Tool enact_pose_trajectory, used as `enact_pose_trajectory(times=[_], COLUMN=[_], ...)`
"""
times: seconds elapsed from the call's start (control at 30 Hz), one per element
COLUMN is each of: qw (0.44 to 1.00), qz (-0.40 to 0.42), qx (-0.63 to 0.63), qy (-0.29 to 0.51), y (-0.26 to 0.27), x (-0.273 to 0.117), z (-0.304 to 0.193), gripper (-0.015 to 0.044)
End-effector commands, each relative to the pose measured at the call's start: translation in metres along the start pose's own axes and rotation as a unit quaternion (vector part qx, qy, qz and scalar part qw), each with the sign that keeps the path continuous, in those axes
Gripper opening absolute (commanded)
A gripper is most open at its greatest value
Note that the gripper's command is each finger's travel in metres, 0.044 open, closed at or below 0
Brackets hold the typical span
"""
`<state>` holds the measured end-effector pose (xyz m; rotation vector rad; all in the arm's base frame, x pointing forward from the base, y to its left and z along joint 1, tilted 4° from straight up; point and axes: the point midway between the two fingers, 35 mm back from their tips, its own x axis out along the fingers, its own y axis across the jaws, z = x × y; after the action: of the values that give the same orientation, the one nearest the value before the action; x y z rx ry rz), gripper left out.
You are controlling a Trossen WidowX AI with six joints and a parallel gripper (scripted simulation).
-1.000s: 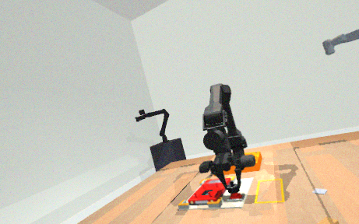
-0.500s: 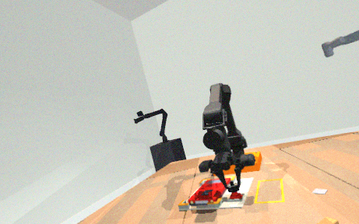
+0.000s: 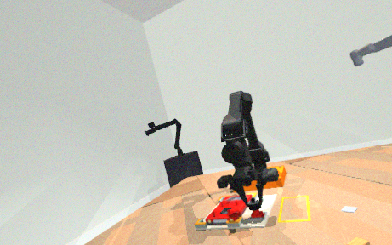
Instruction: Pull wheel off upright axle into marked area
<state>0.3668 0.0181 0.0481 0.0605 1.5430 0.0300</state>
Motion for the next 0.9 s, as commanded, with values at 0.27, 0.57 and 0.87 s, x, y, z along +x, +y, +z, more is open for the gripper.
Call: enact_pose_trajectory(times=[0.27,0.57,0.87], qw=[1.0,1.0,1.0], qz=[0.001,0.001,0.001], qx=[0.0,0.0,0.0], qy=[-0.003,-0.003,-0.003], y=[-0.0001,-0.0001,-0.0001], x=[-0.0092,-0.0122,-0.0152], z=[0.0008,0.0008,0.0008], gripper=[0.0,0.0,0.0])
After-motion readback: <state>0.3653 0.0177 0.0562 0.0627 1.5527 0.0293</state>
